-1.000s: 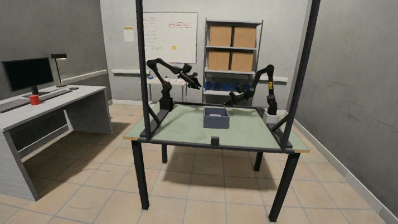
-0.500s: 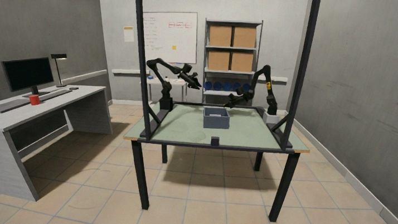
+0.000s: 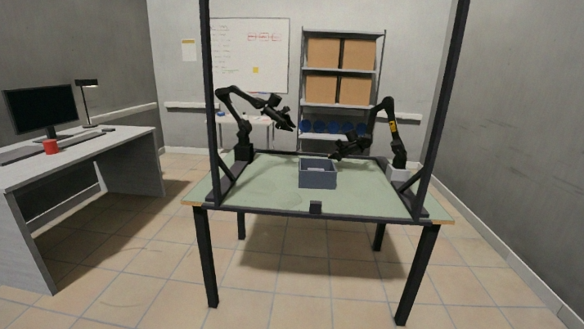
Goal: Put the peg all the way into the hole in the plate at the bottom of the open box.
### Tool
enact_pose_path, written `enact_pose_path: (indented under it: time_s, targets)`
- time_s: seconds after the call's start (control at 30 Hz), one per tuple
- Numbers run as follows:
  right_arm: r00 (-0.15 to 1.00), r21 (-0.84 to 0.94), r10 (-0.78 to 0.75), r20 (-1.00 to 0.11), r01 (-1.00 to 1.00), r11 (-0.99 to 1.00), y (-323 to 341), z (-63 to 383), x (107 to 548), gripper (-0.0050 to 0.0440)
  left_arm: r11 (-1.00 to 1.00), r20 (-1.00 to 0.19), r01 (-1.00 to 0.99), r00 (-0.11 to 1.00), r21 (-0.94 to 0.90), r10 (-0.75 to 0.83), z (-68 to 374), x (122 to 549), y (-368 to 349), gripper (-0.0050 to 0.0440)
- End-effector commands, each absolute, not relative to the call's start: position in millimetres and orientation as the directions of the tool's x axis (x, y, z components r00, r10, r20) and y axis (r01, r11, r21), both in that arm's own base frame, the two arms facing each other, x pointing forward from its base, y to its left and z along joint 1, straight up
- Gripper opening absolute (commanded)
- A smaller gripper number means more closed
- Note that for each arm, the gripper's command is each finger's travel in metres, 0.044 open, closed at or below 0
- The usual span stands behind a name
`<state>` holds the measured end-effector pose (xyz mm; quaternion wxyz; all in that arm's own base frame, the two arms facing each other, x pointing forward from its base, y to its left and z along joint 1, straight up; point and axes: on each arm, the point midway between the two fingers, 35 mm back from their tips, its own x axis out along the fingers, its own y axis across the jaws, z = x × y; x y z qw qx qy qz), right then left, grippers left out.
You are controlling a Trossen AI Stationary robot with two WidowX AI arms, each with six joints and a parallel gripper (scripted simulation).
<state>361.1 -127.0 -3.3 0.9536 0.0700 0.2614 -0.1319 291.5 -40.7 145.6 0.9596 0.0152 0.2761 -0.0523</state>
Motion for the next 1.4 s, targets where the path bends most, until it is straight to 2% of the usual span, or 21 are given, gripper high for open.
enact_pose_path:
  time_s: [0.0, 0.37, 0.47, 0.93, 1.0, 1.37]
  targets:
    - [0.832, 0.064, -0.216, -0.511, 0.286, 0.956, -127.7, -2.2, 362.4, 0.0024, 0.994, -0.516, 0.106, 0.852, -0.001, -0.091, 152.2, 293.1, -40.4, 0.044]
    - [0.842, 0.062, -0.219, -0.493, 0.285, 0.956, -129.1, 6.6, 366.1, 0.0024, 0.994, -0.516, 0.106, 0.852, -0.001, -0.091, 152.2, 293.1, -40.4, 0.044]
    - [0.841, 0.062, -0.219, -0.494, 0.285, 0.956, -128.9, 6.1, 365.8, 0.009, 0.994, -0.516, 0.106, 0.852, -0.001, -0.091, 152.2, 293.1, -40.4, 0.044]
    - [0.838, 0.063, -0.218, -0.5, 0.287, 0.956, -128.4, 3.3, 364.5, 0.009, 0.994, -0.516, 0.106, 0.852, -0.001, -0.091, 152.2, 293.1, -40.4, 0.044]
    - [0.838, 0.063, -0.218, -0.5, 0.287, 0.956, -128.4, 3.3, 364.5, 0.013, 0.994, -0.516, 0.106, 0.852, -0.001, -0.091, 152.2, 293.1, -40.4, 0.044]
    - [0.837, 0.06, -0.217, -0.501, 0.284, 0.957, -115.7, 34.9, 307.6, 0.013, 0.994, -0.516, 0.106, 0.852, -0.001, -0.091, 152.2, 293.1, -40.4, 0.044]
